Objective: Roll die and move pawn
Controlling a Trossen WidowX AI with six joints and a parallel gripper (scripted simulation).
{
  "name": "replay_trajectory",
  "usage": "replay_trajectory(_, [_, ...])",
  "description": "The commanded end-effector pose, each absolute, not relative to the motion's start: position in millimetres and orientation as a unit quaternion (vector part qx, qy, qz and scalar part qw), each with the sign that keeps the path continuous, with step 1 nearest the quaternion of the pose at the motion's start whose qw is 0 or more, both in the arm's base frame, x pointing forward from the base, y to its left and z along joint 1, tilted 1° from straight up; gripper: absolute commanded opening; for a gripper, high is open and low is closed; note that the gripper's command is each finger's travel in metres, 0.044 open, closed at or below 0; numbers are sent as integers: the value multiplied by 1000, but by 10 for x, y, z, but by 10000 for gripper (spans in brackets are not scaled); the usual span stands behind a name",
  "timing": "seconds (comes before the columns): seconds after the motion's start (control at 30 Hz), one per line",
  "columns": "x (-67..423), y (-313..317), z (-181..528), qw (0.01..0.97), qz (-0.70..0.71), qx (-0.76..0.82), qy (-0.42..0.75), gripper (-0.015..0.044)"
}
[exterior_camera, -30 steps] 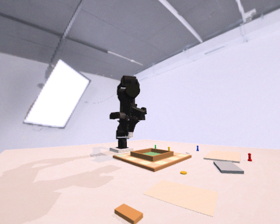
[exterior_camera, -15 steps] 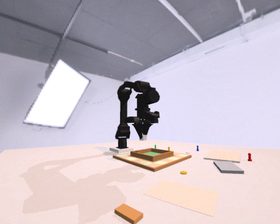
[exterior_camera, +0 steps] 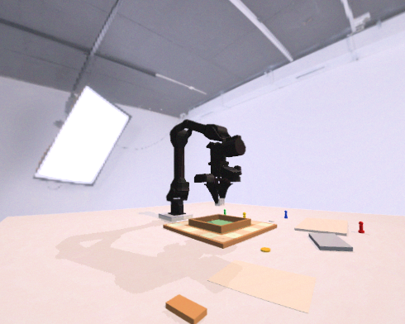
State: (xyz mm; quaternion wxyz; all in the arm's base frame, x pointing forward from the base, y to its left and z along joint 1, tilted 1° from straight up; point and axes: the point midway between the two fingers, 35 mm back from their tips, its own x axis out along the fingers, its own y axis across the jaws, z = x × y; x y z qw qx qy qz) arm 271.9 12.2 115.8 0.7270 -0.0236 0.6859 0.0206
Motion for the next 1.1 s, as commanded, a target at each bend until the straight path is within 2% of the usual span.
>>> replay_trajectory(0.0, [2714, 135, 1142, 750, 16, -18, 661, 0])
replay_trajectory(0.73, [2767, 116, 1101, 939, 21, -13, 344, 0])
replay_trajectory(0.9, [2756, 116, 1110, 942, 21, -13, 334, 0])
replay_trajectory(1.07, [2513, 131, 1291, 942, 21, -12, 335, 0])
